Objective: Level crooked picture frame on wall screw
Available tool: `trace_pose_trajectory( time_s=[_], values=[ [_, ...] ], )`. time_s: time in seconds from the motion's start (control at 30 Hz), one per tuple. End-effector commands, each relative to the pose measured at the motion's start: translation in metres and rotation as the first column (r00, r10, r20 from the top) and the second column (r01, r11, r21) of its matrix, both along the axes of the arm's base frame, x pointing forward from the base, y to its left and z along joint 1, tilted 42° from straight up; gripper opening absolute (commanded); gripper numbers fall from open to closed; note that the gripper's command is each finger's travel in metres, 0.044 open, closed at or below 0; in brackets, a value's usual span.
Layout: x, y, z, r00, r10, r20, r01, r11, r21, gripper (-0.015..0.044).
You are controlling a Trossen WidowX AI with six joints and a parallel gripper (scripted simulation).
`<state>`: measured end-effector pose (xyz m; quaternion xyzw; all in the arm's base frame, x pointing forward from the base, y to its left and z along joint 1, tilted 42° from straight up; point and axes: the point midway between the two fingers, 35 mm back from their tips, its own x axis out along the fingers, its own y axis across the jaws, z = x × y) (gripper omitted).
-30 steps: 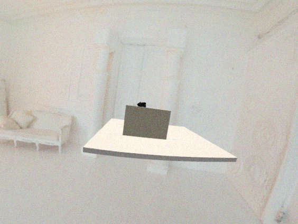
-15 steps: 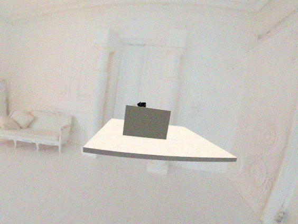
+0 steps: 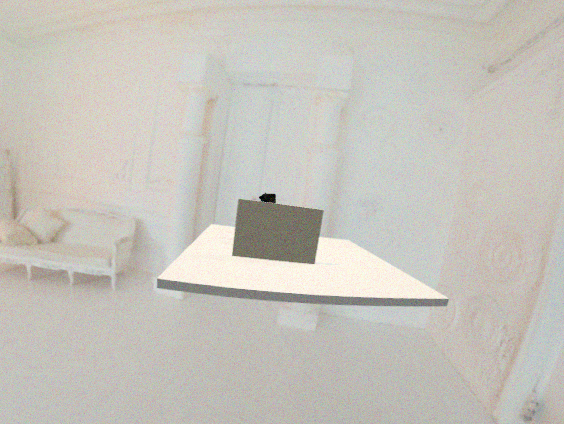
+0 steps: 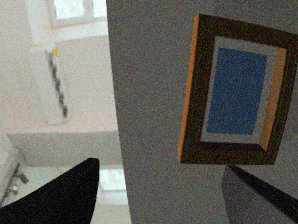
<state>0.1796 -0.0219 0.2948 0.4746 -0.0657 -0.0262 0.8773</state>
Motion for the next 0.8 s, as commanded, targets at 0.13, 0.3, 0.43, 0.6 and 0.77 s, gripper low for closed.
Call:
trace_pose_trajectory(
  time_s=[0.13, 0.3, 0.43, 0.6, 0.77],
  values=[
    [0.054, -0.025, -0.036, 1.000, 0.005, -0.027, -0.005, 1.000, 0.003, 0.0260],
    [0.054, -0.025, -0.036, 1.000, 0.005, -0.027, -0.005, 1.000, 0.003, 0.0260],
    [0.054, -0.025, -0.036, 1.000, 0.005, -0.027, -0.005, 1.000, 0.003, 0.0260],
    [0.051, -0.029, -0.032, 1.000, 0.005, -0.027, -0.005, 1.000, 0.002, 0.0260],
    [0.051, -0.029, -0.032, 1.000, 0.005, -0.027, -0.005, 1.000, 0.002, 0.0260]
  ],
)
